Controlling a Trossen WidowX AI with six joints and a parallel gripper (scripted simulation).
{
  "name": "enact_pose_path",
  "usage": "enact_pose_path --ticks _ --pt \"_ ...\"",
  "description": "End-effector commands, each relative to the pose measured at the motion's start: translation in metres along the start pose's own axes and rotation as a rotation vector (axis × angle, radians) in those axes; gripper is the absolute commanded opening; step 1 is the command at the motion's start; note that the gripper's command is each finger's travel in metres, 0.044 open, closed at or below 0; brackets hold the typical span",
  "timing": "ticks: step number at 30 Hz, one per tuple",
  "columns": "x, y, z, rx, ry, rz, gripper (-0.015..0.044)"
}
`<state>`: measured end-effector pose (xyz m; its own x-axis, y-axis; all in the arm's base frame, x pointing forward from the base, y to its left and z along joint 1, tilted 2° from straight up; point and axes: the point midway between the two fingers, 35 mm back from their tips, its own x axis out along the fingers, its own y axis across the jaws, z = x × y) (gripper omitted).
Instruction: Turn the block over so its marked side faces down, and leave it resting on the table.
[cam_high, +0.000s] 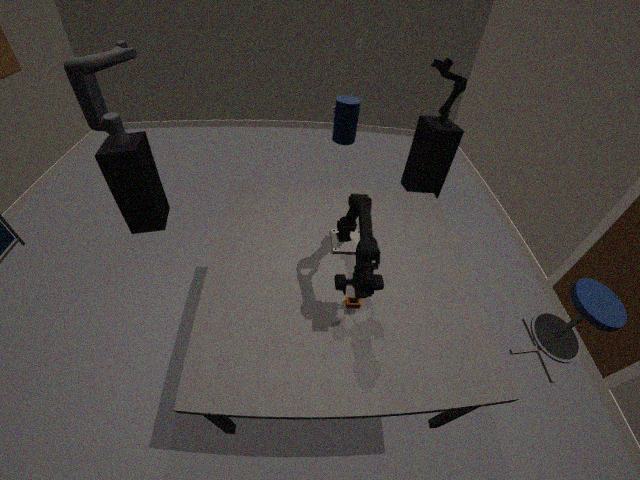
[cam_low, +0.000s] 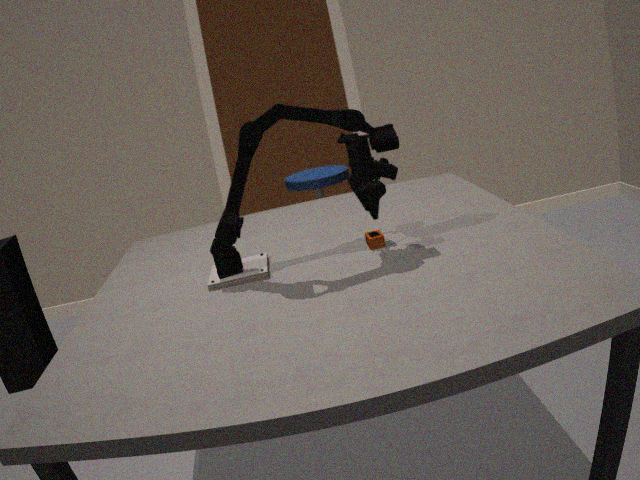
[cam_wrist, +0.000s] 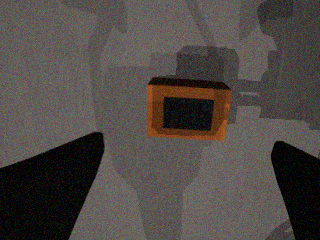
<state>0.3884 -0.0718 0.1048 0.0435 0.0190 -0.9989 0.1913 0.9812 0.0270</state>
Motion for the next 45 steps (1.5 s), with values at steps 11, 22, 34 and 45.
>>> enact_pose_path --ticks 11,22,34,45 --pt "0.037 -0.001 -0.003 0.009 0.021 -0.005 0.044" --pt "0.054 -0.001 -0.003 0.009 0.021 -0.005 0.044" --pt "0.068 -0.001 -0.004 0.009 0.021 -0.005 0.0387" --pt "0.068 -0.001 -0.004 0.009 0.021 -0.005 0.0236"
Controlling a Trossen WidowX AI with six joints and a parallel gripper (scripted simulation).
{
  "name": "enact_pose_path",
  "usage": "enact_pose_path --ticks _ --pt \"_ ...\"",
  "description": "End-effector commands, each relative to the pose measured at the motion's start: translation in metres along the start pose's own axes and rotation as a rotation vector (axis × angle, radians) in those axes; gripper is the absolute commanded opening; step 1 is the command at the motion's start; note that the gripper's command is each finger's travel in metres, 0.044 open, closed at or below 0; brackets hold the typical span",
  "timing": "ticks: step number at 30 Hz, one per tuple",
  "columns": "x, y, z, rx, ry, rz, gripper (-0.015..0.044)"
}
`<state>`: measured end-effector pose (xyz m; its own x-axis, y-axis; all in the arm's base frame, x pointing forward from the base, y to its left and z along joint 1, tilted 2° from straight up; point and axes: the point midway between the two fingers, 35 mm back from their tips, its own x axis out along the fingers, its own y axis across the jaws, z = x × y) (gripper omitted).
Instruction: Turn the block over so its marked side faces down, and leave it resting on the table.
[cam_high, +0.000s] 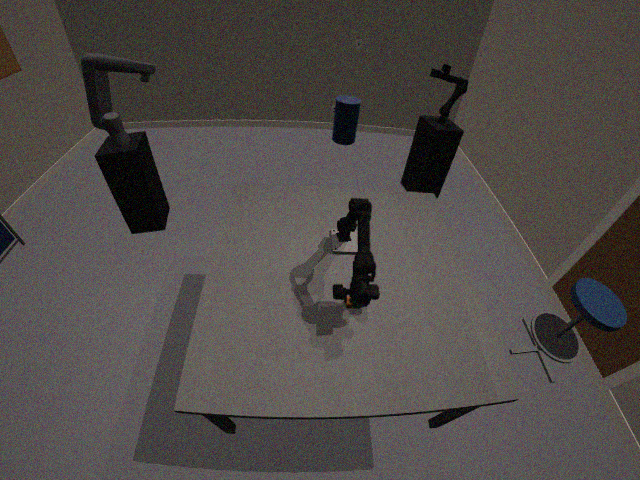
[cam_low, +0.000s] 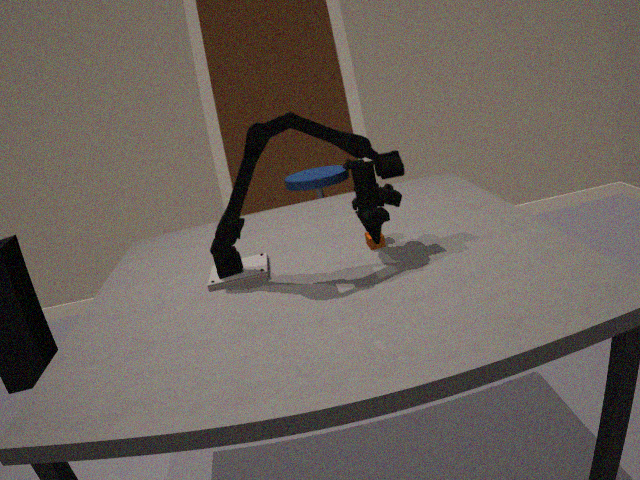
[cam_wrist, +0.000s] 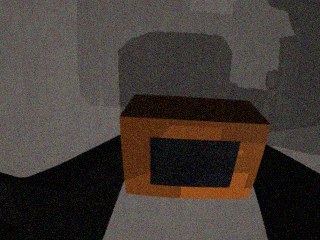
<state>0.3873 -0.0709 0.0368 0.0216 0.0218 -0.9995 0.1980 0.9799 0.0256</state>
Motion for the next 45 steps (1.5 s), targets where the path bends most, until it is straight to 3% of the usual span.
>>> enact_pose_path --ticks 1,14,20,28,45 --pt "0.0 0.0 0.0 0.003 -0.001 -0.003 0.0229" --pt "0.0 0.0 0.0 0.003 -0.001 -0.003 0.0142" --pt "-0.026 0.0 0.001 0.003 -0.001 -0.003 0.0" --pt "-0.029 0.0 0.001 0.003 -0.011 -0.003 0.0" --pt "-0.022 0.0 0.004 0.002 -0.249 -0.005 0.0"
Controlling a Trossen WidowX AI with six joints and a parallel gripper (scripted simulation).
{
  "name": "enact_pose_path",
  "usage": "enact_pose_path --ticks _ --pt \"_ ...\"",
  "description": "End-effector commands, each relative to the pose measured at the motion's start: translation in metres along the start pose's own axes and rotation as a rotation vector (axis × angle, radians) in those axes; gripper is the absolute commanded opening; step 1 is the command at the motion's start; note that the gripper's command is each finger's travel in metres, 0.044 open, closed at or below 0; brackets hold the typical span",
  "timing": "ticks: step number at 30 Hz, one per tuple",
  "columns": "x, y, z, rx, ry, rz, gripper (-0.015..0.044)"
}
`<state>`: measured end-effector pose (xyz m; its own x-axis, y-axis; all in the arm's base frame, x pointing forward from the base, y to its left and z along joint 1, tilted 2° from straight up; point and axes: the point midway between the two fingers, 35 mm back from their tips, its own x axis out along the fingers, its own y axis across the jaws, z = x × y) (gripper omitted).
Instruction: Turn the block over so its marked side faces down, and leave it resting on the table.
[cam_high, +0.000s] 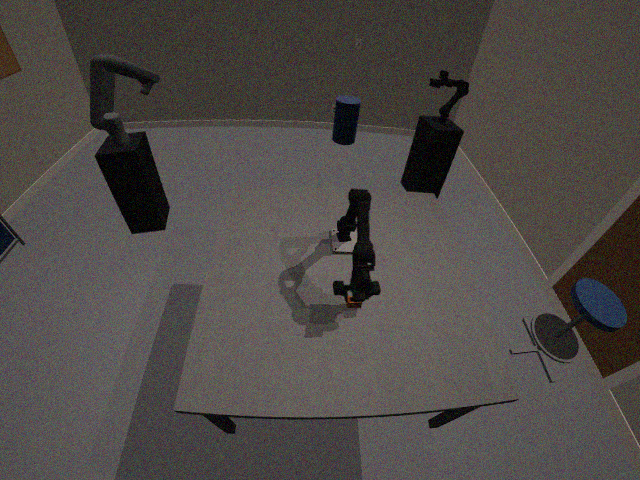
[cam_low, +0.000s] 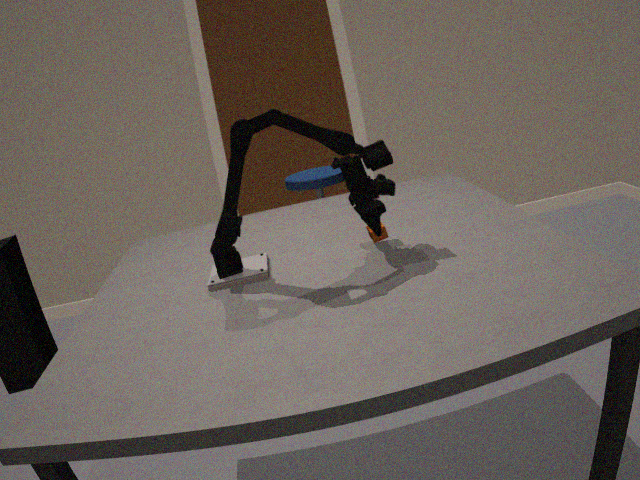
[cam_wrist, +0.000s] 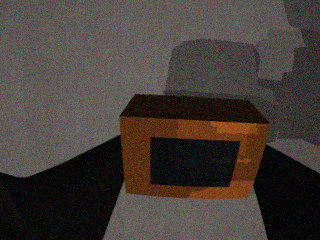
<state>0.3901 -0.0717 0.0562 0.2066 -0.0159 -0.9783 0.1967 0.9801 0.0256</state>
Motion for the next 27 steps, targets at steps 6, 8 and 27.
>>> enact_pose_path --ticks 6,8,27 --pt "-0.0011 -0.0006 0.0003 0.002 -0.144 -0.005 0.0" --pt "-0.0011 -0.0006 -0.0003 0.002 -0.172 -0.005 0.0" --pt "-0.0038 -0.0005 -0.0077 0.003 -0.362 -0.004 0.0"
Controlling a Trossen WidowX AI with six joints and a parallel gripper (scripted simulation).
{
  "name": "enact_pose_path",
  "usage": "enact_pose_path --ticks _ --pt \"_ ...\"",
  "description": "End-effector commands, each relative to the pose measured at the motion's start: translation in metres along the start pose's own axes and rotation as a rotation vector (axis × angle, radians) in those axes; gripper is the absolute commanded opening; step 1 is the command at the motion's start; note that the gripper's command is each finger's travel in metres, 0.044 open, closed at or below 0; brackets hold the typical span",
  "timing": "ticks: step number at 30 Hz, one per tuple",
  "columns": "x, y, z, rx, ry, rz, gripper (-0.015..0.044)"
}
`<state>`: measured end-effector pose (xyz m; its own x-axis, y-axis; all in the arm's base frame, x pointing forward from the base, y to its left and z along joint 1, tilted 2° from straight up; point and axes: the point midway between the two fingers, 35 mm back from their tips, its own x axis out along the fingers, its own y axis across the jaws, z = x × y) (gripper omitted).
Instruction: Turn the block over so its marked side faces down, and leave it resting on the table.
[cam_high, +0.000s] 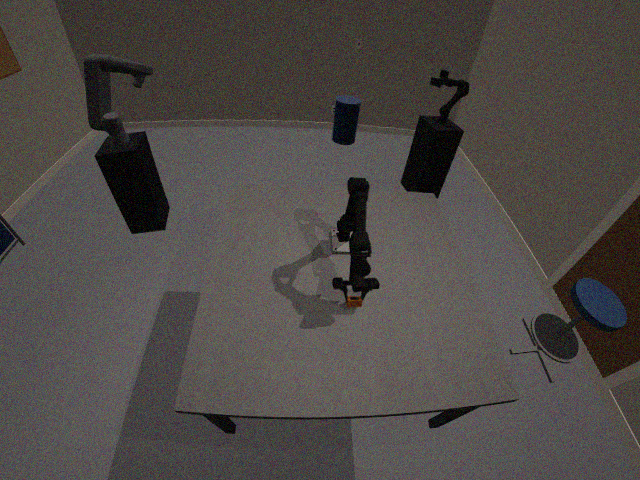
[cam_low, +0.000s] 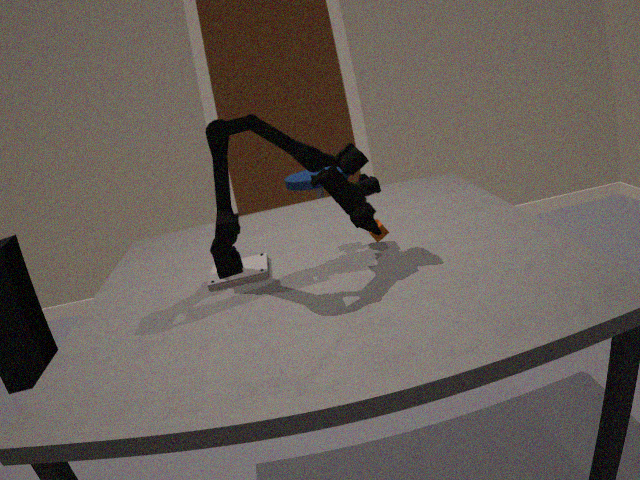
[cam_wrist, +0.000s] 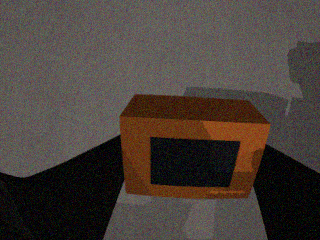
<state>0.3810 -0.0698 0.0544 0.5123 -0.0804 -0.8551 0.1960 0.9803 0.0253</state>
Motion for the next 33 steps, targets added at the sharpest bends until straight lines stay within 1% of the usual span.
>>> enact_pose_path --ticks 1,18,33 --pt "-0.002 -0.001 0.003 0.003 -0.027 -0.005 0.0" --pt "0.031 -0.001 0.001 0.0 -0.28 -0.007 0.0" --pt "0.03 -0.001 -0.01 0.001 -0.51 -0.006 0.0"
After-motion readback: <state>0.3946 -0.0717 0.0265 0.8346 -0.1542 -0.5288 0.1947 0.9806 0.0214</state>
